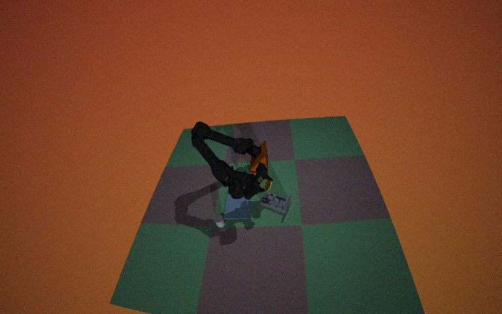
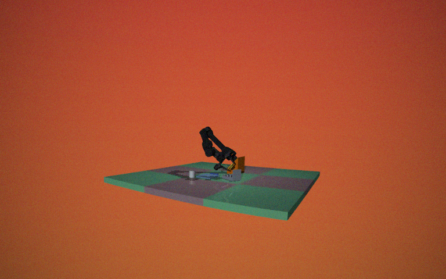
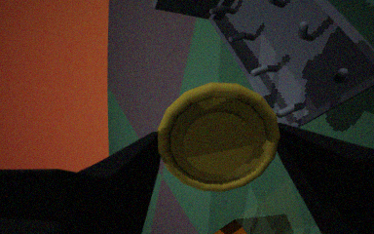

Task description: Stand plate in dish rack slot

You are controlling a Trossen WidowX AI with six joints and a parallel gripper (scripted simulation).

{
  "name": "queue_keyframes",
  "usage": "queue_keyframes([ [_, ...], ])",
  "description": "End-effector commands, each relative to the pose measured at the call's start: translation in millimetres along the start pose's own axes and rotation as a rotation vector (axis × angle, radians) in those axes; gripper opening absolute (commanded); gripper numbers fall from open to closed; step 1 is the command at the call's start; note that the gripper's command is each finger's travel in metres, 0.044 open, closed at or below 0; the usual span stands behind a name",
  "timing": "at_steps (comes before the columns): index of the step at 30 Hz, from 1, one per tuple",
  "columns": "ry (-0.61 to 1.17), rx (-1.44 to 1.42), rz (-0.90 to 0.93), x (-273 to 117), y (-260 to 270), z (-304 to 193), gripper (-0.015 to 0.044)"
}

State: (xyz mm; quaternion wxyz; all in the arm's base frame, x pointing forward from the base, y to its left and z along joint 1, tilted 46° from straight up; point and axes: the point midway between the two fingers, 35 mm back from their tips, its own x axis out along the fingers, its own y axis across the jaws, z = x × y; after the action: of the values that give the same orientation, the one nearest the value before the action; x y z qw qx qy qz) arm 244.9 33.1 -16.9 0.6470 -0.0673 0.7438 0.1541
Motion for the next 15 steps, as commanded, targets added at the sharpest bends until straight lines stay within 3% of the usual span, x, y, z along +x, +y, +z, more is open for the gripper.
queue_keyframes([
  [1,-0.056,-0.089,0.053,4.0,-2.6,-1.0,0.0],
  [15,-0.289,-0.378,0.138,9.8,-15.2,-0.4,0.0],
])
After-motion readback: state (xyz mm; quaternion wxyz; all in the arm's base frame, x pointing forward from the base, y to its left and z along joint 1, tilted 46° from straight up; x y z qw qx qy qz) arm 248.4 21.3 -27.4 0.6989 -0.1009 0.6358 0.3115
